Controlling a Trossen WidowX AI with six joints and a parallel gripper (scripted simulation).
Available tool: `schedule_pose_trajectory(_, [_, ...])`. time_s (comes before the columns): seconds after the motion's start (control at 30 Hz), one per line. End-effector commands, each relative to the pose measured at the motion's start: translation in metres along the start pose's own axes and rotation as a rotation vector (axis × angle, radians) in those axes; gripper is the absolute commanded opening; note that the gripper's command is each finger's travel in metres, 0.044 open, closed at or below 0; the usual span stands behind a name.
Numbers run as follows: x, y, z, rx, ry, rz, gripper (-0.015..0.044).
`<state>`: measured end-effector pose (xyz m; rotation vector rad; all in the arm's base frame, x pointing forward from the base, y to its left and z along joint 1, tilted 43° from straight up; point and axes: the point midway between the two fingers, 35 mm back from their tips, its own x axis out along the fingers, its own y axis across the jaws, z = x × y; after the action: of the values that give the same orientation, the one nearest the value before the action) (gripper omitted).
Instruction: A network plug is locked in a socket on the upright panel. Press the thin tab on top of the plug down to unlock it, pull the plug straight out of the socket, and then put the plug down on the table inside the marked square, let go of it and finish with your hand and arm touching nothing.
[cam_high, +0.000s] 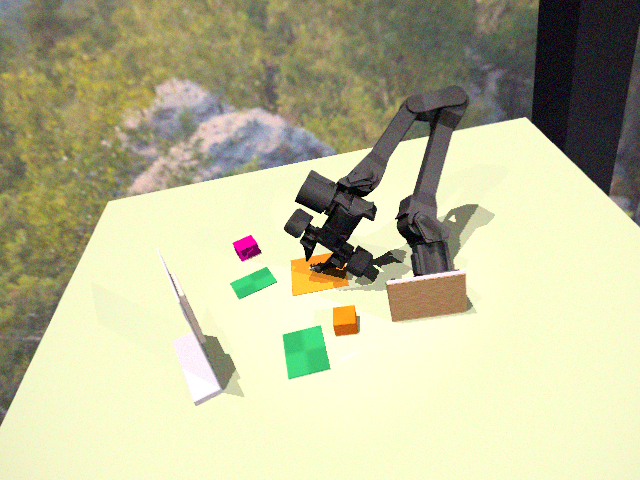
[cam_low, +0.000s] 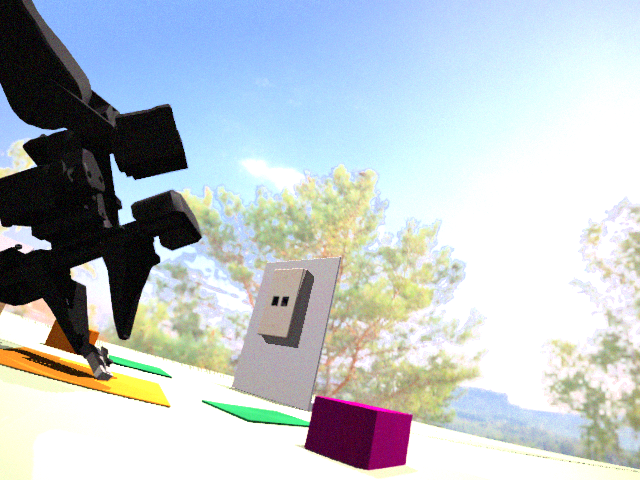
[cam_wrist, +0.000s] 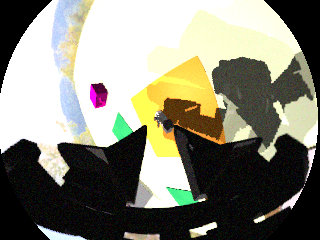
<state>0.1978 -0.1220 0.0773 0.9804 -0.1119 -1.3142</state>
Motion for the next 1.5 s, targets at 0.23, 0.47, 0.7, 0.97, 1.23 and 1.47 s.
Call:
schedule_pose_trajectory(0.23, [-0.009, 0.0, -0.001, 0.008, -0.002, -0.002, 0.0156])
schedule_pose_trajectory(0.47, [-0.014, -0.001, -0.001, 0.006, -0.002, -0.003, 0.0156])
schedule_pose_trajectory(0.7, [-0.02, -0.001, -0.001, 0.004, -0.003, -0.002, 0.0156])
schedule_pose_trajectory(0.97, [-0.025, -0.001, -0.001, 0.003, -0.002, -0.001, 0.0156])
schedule_pose_trajectory(1.23, [-0.031, 0.003, -0.002, 0.003, 0.004, -0.007, 0.0156])
schedule_pose_trajectory(1.47, [-0.036, 0.006, -0.004, 0.003, 0.008, -0.011, 0.0156])
